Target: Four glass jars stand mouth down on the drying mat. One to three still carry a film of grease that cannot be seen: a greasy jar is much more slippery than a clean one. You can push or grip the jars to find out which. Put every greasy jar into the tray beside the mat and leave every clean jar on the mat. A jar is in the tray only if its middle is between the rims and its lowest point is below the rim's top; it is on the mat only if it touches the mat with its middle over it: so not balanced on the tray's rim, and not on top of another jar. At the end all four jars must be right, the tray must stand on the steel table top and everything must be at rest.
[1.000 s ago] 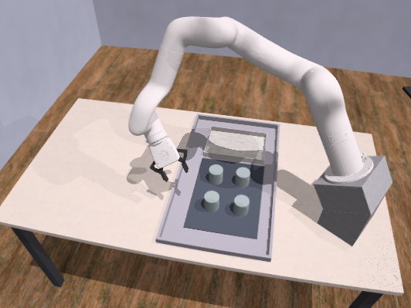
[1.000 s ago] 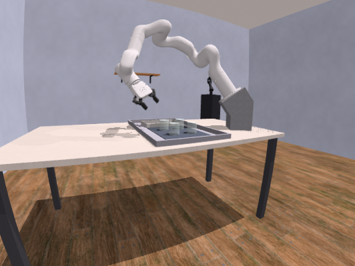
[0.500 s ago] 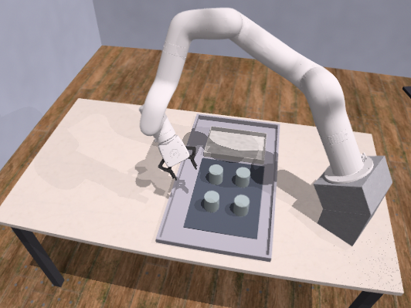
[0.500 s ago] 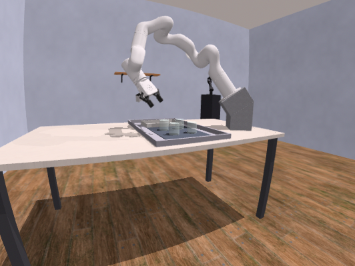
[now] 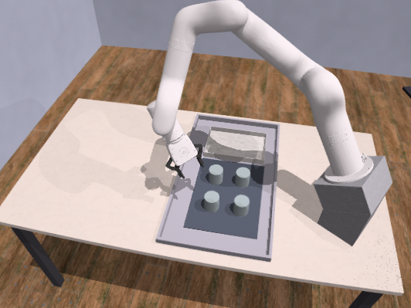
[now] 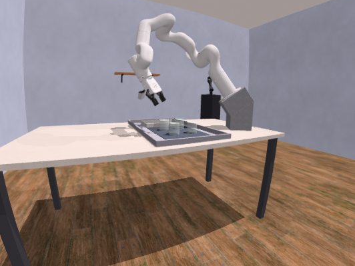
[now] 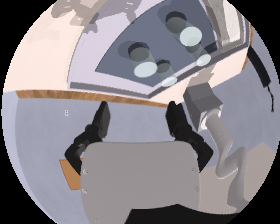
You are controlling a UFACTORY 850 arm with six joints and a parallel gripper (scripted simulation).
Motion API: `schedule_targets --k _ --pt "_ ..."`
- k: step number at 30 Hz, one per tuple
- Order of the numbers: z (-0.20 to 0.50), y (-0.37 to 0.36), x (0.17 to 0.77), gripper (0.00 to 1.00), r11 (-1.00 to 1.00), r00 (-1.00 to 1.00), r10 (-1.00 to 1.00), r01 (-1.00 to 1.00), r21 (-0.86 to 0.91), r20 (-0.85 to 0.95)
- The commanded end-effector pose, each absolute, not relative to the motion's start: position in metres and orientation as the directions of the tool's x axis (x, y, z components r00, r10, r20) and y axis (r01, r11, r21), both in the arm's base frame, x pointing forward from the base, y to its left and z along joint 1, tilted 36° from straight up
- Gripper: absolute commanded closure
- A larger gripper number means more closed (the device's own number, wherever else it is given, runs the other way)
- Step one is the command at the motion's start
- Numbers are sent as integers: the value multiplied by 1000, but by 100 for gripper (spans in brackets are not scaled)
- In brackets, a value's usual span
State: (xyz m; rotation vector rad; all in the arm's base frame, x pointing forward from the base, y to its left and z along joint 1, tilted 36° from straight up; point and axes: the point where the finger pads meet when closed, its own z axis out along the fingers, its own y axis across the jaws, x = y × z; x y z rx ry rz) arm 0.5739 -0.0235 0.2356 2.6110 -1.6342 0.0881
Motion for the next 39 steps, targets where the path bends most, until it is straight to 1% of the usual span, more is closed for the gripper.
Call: schedule_targets --k 1,6,7,16,17,24,25,34,35,39 --pt "233 -27 553 0 -540 538 -828 -841 36 154" --pt "233 -27 553 0 -540 538 -828 -841 36 154" --pt "229 -30 532 0 -632 629 -747 -772 61 217" --pt "229 -30 532 0 -632 629 -747 -772 61 217" --pt "225 -34 511 0 -718 710 -646 -690 93 282" --pt "225 -34 511 0 -718 710 -646 -690 93 282" --pt "221 -38 491 0 -786 774 -540 -604 130 332" --pt "221 -38 491 0 -786 774 -540 -604 130 332" --pt "218 -42 469 0 -843 824 -417 -508 175 385" --pt "218 -42 469 0 -843 824 -417 -508 175 385"
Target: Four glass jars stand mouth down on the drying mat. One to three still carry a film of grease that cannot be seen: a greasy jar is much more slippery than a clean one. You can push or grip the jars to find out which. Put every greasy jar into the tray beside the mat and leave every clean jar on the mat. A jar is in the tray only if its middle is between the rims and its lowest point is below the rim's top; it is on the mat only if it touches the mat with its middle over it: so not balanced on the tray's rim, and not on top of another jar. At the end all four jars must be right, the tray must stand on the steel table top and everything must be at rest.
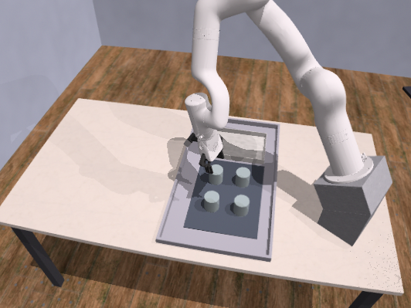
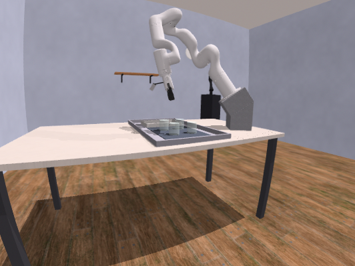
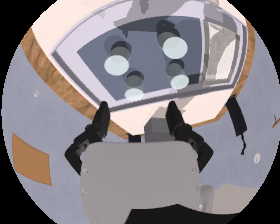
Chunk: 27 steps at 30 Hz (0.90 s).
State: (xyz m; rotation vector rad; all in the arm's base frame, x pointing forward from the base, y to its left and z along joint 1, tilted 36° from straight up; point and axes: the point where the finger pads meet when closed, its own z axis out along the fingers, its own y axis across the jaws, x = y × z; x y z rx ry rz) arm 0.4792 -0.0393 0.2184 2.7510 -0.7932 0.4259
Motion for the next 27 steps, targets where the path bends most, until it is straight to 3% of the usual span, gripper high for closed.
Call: schedule_targets --k 1,5,6,13,14,23,27 --pt "218 -42 469 0 -843 824 -417 -508 175 385" --pt "218 -42 469 0 -843 824 -417 -508 175 385" --pt "214 -46 449 0 -883 856 -289 -411 225 428" --pt "214 -46 449 0 -883 856 -289 -411 225 428" --pt "211 -49 431 0 -905 871 -173 -325 274 460" --pt "211 -49 431 0 -905 871 -173 -325 274 460" --pt "209 -52 419 0 -912 866 -86 -268 311 493"
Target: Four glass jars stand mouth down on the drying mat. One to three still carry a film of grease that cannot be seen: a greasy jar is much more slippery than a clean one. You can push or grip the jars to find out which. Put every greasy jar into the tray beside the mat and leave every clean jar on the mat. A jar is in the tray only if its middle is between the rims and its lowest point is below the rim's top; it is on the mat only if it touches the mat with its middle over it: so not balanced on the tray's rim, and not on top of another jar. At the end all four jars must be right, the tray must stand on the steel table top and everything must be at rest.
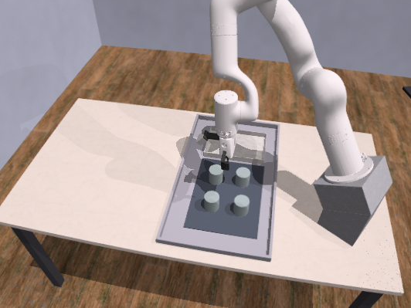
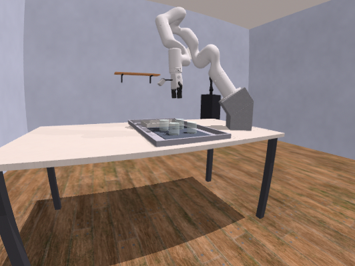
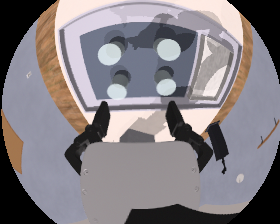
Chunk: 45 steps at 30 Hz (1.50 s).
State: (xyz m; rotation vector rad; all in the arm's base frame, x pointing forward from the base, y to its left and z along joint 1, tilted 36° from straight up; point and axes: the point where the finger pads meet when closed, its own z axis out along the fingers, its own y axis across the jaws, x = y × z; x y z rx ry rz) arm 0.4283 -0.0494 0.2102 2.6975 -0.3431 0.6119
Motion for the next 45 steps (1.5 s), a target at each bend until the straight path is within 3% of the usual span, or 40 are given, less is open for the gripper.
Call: schedule_targets --k 1,8,9,30,45 --pt "209 -52 419 0 -912 866 -86 -268 311 493" --pt "209 -52 419 0 -912 866 -86 -268 311 493" --pt "209 -52 419 100 -912 866 -86 -268 311 493" --pt "209 -52 419 100 -912 866 -86 -268 311 493" --pt "141 -86 454 100 -912 866 -86 -268 311 493"
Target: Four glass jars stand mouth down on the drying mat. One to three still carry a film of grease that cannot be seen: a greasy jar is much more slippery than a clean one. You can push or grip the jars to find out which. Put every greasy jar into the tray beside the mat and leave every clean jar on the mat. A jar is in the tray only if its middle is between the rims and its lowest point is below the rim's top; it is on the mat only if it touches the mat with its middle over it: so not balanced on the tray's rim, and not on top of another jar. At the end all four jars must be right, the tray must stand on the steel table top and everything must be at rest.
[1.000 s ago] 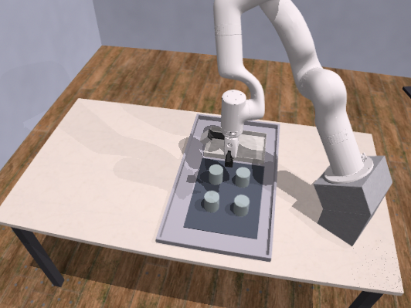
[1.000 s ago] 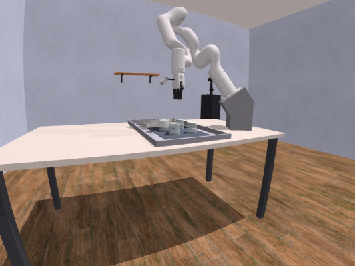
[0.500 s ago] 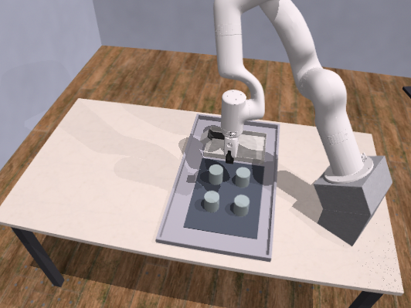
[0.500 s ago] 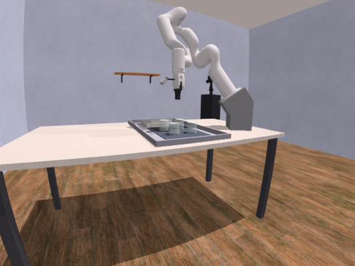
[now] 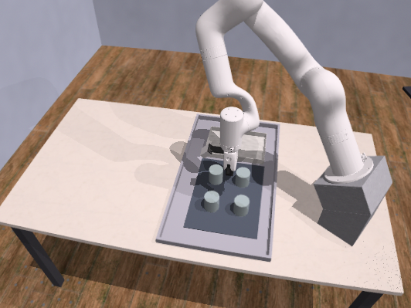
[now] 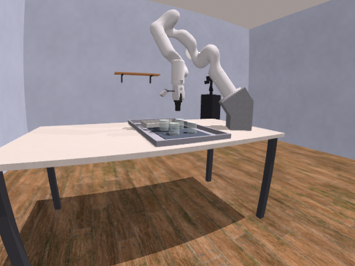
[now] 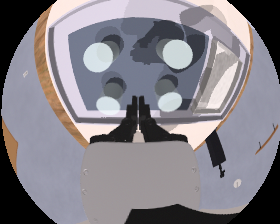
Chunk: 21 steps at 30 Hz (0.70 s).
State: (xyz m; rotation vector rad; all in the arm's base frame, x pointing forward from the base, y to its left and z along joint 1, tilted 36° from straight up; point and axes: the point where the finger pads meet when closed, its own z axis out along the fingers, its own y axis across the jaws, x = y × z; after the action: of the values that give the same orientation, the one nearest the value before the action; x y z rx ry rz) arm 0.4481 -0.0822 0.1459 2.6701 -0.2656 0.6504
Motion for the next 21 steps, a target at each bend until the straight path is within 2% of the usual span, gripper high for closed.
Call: schedule_targets --k 1,11,21 --pt "141 -86 454 100 -912 866 -86 -268 311 493" --pt "166 -156 437 100 -912 866 -86 -268 311 493" --pt "143 -168 449 100 -912 866 -86 -268 311 493"
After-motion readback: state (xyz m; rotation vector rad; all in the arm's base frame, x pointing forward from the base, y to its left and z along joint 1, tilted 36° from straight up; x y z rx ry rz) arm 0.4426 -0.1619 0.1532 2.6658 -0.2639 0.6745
